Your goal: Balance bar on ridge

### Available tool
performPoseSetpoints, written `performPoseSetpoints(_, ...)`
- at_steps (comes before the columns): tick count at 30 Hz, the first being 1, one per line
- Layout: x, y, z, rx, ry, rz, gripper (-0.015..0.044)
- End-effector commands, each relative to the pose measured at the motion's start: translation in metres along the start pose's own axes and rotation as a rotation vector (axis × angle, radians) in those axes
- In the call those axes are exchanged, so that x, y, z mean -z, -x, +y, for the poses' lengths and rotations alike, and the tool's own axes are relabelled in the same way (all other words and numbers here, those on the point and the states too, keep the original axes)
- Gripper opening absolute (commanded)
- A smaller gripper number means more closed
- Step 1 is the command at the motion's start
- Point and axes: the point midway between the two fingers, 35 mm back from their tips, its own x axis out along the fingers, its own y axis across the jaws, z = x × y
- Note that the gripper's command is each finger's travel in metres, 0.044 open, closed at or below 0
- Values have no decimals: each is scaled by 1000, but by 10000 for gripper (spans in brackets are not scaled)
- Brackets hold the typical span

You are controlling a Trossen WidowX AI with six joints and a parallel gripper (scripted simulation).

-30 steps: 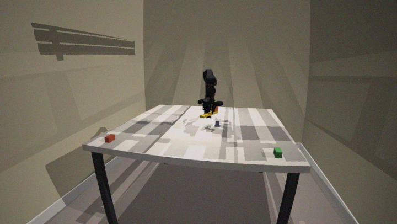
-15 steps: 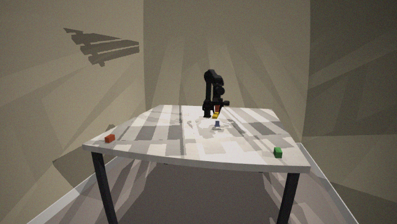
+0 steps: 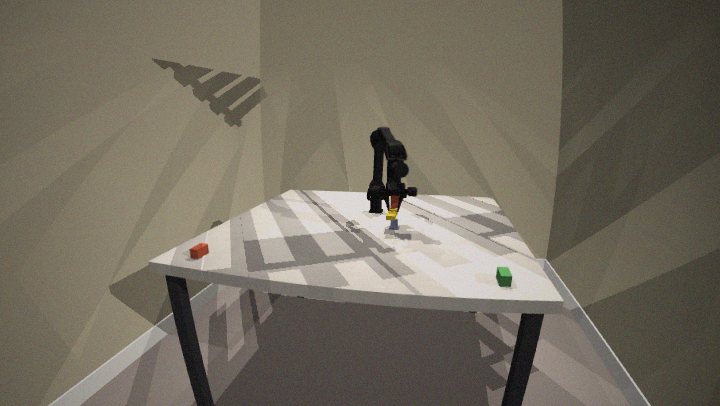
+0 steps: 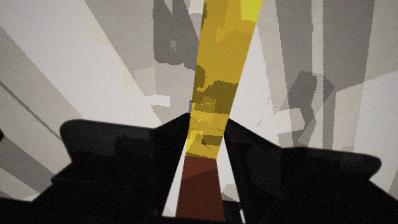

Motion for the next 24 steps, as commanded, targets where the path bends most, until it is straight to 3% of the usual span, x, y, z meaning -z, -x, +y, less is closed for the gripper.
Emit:
performPoseSetpoints(1,0,-6,1,0,2,2,0)
performPoseSetpoints(24,1,-23,2,0,3,2,0)
